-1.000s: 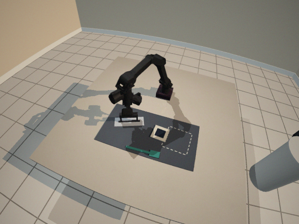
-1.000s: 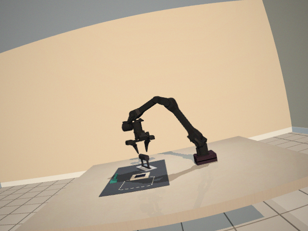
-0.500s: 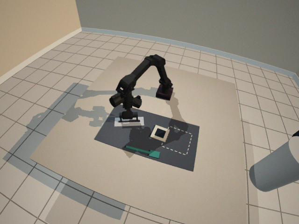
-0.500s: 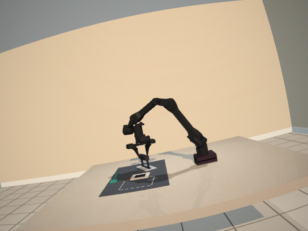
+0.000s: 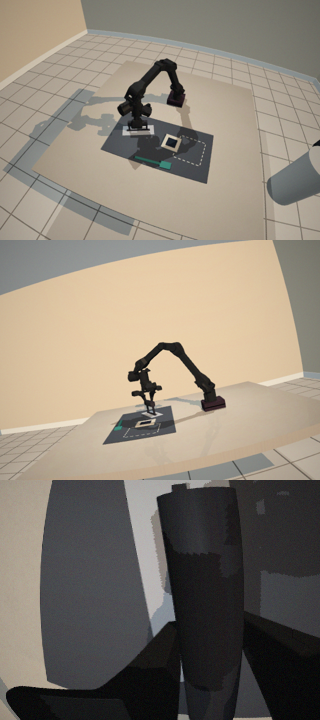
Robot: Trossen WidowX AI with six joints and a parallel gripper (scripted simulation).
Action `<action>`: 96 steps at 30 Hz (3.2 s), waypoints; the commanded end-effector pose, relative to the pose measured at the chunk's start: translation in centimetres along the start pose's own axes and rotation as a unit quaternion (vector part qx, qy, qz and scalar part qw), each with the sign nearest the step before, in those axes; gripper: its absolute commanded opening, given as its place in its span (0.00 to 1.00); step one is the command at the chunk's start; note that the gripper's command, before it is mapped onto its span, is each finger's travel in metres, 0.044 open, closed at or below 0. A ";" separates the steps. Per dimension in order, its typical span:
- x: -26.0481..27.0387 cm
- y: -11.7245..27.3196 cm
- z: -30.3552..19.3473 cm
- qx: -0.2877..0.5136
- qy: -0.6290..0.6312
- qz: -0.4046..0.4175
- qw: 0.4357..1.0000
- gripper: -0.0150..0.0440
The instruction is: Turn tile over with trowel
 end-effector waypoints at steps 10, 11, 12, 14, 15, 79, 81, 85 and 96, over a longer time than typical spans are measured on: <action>0.0 -0.1 0.0 -0.001 0.001 0.000 1.000 0.47; 0.0 -0.1 0.0 -0.001 0.001 0.000 1.000 0.47; 0.0 -0.1 0.0 -0.001 0.001 0.000 1.000 0.47; 0.0 -0.1 0.0 -0.001 0.001 0.000 1.000 0.47; 0.0 -0.1 0.0 -0.001 0.001 0.000 1.000 0.47; 0.3 5.5 0.2 0.002 -0.244 -0.008 0.970 0.76; 0.4 5.3 0.1 0.001 -0.272 -0.017 0.962 0.76; 0.6 5.0 0.0 -0.004 -0.333 -0.035 0.942 0.76; 1.1 4.2 0.0 -0.024 -0.494 -0.082 0.865 0.76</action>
Point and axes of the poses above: the point midway between the two fingers, 35 mm back from their tips, its own y axis back along the fingers, its own x axis across the jaws, z = x × y, the point moved 7 cm from there along y, back along the fingers, and after that the axes turned 15 degrees about -y, right-handed, at the moved point
